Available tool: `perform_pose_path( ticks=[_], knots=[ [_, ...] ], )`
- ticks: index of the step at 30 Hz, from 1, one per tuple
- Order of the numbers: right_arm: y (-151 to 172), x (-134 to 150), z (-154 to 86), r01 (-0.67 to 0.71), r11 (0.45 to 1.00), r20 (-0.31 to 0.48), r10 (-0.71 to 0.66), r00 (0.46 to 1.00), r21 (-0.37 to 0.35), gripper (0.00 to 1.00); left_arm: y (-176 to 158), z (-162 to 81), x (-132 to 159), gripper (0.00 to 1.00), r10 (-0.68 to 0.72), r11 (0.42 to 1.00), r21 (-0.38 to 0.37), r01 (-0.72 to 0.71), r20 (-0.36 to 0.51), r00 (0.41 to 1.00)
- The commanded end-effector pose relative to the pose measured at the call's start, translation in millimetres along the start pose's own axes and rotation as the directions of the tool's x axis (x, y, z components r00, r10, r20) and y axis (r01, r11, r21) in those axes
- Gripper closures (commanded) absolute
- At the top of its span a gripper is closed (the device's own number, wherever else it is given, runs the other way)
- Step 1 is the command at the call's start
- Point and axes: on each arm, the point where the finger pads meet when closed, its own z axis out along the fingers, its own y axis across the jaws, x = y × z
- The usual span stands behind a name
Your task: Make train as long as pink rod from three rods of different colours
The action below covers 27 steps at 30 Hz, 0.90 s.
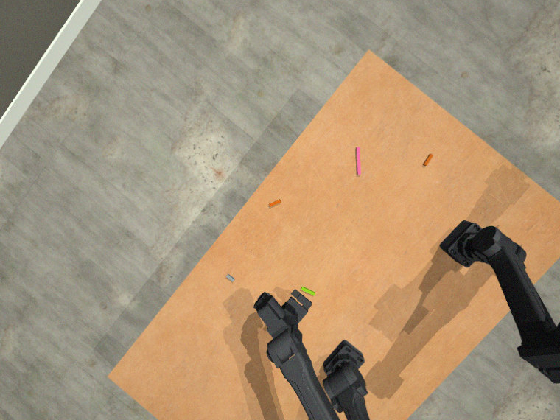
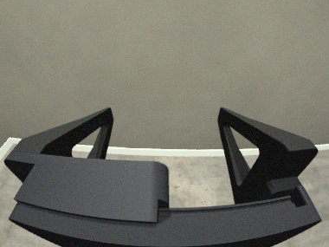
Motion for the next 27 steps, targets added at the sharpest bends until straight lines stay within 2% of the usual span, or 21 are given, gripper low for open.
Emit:
perform_pose_path(
  ticks=[1,7,9,18,20,23,27],
  knots=[
    [-8.3,-19.8,-7.5,-0.013,1.000,0.054,0.012,0.998,0.016,0.00,-5.3,-13.5,-14.1,0.00,0.022,1.000,0.010,-0.023,0.039,0.999],
    [-8.3,-19.8,-7.5,-0.013,1.000,0.054,0.012,0.998,0.016,0.00,-5.3,-13.5,-14.1,0.00,0.022,1.000,0.010,-0.023,0.039,0.999],
    [-8.3,-19.8,-7.5,-0.013,1.000,0.054,0.012,0.998,0.016,0.00,-5.1,-15.6,-25.5,0.00,0.016,1.000,0.010,-0.016,0.038,0.999],
    [-8.3,-19.8,-7.5,-0.013,1.000,0.054,0.012,0.998,0.016,0.00,-1.7,-19.9,-131.0,0.00,0.006,1.000,0.007,-0.007,0.030,1.000],
    [-8.3,-19.8,-7.5,-0.013,1.000,0.054,0.012,0.998,0.016,0.00,-1.7,-19.9,-131.0,0.00,0.006,1.000,0.007,-0.007,0.030,1.000],
    [-8.3,-19.8,-7.5,-0.013,1.000,0.054,0.012,0.998,0.016,0.00,1.5,-13.9,-173.1,0.00,0.007,1.000,0.007,-0.007,0.030,1.000],
    [-8.3,-19.8,-7.5,-0.013,1.000,0.054,0.012,0.998,0.016,0.00,-4.6,-12.4,-179.8,0.00,0.022,1.000,0.006,-0.022,0.030,0.999]
  ],
)
